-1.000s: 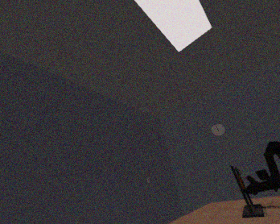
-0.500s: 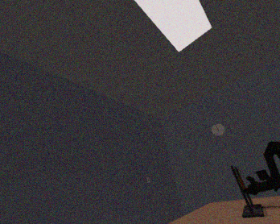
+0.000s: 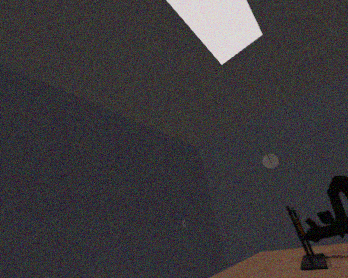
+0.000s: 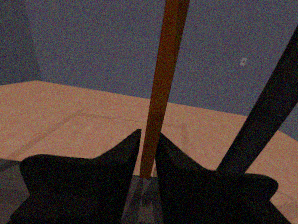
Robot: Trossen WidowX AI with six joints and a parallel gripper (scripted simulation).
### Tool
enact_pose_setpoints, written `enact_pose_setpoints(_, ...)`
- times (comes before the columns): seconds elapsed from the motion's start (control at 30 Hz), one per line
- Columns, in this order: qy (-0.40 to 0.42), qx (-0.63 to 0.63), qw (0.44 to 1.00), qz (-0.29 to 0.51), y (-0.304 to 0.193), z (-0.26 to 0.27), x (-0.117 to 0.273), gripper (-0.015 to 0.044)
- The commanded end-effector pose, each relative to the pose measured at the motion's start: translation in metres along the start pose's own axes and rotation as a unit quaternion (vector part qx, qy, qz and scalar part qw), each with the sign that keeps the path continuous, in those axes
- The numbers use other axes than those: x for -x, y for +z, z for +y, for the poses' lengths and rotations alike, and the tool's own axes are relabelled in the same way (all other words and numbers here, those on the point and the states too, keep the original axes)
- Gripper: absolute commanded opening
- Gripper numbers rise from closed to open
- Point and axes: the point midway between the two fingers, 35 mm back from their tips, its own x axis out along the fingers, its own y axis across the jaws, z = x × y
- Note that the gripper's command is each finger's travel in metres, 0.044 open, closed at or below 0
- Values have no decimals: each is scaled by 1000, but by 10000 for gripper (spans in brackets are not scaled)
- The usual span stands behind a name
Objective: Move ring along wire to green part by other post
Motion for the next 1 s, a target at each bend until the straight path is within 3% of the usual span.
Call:
enact_pose_setpoints(0.0, 0, 0, 1000, 0, 0, 0, 0, -24)
enact_pose_setpoints(0.17, 0, 0, 1000, 0, 0, 0, 0, -150)
enact_pose_setpoints(0.97, 1, -2, 1000, 0, 19, 0, 1, -150)
